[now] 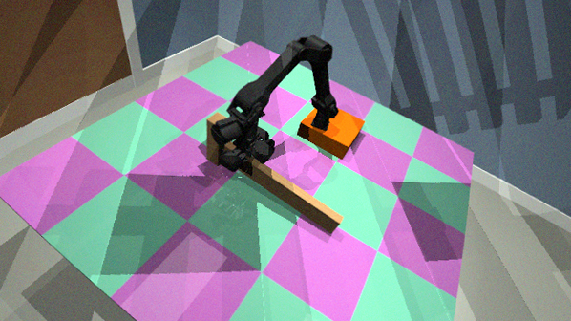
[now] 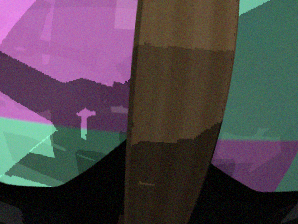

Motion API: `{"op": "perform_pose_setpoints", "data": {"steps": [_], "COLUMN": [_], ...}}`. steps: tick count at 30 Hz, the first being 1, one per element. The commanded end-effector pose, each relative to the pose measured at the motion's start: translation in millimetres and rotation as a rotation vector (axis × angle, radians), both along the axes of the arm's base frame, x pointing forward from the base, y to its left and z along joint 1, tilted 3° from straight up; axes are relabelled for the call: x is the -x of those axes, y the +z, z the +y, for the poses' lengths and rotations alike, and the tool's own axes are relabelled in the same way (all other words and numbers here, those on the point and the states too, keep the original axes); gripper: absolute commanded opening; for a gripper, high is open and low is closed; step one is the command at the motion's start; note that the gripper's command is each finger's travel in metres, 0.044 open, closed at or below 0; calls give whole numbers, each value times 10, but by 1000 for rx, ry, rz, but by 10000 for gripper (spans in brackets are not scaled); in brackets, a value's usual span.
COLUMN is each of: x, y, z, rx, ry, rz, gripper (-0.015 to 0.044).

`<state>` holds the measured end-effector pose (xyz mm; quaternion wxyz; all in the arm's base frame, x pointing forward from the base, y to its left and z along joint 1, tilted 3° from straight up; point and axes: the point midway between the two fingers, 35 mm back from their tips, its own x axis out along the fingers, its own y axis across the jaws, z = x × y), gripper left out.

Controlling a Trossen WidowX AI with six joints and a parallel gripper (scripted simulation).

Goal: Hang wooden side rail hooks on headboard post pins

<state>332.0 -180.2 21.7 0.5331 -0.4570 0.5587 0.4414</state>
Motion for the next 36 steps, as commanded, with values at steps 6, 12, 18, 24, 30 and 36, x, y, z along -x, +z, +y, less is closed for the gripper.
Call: {"op": "perform_pose_setpoints", "data": {"steps": [6, 12, 18, 24, 30, 36], "x": [-21, -25, -30, -34, -27, -22], "y": [38, 43, 38, 38, 42, 45], "z": [-24, -29, -37, -45, -50, -55], "rx": [7, 7, 7, 7, 7, 7], "ry": [4, 4, 4, 4, 4, 4], "rz": [-6, -6, -6, -6, -6, -6], "gripper": [0, 0, 0, 0, 0, 0]}}
